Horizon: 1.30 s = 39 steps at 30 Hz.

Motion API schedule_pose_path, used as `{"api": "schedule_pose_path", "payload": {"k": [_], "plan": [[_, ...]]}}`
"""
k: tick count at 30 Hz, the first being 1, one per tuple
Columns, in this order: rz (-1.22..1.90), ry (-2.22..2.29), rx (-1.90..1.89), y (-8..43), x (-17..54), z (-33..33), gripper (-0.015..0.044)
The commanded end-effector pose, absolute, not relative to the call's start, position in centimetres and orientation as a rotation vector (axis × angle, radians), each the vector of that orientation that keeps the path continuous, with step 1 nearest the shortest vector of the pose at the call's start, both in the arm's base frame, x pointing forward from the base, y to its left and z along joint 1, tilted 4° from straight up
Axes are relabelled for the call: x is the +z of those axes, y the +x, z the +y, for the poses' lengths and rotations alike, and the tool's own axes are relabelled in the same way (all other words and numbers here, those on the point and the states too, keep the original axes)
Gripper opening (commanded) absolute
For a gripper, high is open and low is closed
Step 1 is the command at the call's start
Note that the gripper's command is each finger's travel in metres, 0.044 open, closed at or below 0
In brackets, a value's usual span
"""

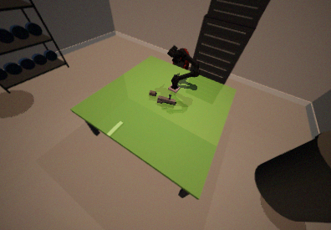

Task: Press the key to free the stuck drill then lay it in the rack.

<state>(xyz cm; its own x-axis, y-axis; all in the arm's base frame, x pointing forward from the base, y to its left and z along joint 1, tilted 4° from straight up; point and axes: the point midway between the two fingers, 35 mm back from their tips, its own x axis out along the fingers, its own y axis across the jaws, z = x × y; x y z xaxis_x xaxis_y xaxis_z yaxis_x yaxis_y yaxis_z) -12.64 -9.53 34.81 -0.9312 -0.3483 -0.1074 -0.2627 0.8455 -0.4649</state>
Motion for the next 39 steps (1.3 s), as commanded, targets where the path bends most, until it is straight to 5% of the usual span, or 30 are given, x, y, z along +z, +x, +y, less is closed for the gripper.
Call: {"api": "schedule_pose_path", "payload": {"k": [1, 9, 15, 26, 39], "plan": [[2.836, -0.474, -0.675, -12.6, 34.8, -9.5, 0.0374], [2.823, -0.484, -0.677, -12.5, 34.7, -9.8, 0.0164], [2.428, -0.704, -0.68, -6.9, 31.6, -15.7, 0.0006], [1.775, -0.746, -0.403, 9.7, 25.1, -17.4, 0.0], [1.483, -0.424, 0.137, 23.7, 18.3, -1.5, 0.0]]}}
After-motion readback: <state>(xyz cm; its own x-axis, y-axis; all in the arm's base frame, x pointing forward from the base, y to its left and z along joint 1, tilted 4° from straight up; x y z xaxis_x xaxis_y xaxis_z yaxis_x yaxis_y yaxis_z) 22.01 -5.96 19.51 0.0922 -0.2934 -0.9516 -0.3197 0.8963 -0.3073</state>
